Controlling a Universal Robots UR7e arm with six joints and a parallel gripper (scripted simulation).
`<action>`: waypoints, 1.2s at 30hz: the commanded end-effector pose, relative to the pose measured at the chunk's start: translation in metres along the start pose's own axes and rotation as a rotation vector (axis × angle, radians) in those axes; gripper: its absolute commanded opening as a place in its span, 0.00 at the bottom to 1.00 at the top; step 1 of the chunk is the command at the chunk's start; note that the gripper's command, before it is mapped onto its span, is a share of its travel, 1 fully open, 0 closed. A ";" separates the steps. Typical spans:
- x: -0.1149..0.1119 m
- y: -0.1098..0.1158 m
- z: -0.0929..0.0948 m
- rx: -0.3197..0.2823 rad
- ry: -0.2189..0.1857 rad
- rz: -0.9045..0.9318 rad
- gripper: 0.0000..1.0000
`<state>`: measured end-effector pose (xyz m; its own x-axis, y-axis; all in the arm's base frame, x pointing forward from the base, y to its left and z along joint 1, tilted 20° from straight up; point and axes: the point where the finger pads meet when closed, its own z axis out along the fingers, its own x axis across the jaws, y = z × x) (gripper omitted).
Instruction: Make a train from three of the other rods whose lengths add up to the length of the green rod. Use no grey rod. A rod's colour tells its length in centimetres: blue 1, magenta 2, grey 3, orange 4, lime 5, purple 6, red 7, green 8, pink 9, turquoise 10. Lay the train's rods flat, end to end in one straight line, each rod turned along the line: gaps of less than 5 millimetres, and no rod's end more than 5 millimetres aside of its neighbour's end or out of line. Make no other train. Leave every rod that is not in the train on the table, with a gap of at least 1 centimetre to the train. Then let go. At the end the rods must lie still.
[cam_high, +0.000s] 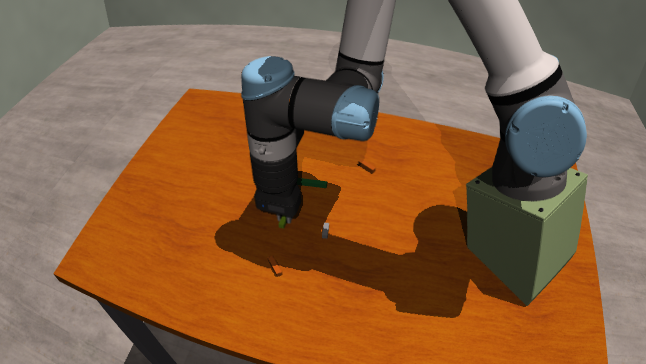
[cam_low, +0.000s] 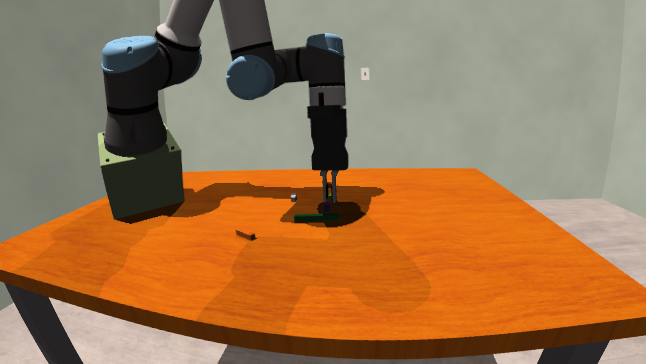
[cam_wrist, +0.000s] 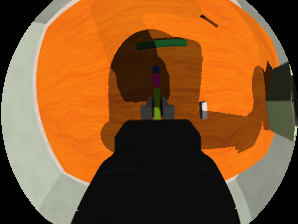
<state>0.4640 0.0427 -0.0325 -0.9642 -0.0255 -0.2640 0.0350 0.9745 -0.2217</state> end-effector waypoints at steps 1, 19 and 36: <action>0.000 0.000 0.000 0.000 -0.001 0.000 0.24; 0.000 0.000 0.000 0.000 -0.001 0.000 0.36; 0.000 0.000 0.000 0.000 -0.001 0.000 0.54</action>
<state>0.4640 0.0427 -0.0325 -0.9642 -0.0255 -0.2640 0.0350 0.9745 -0.2217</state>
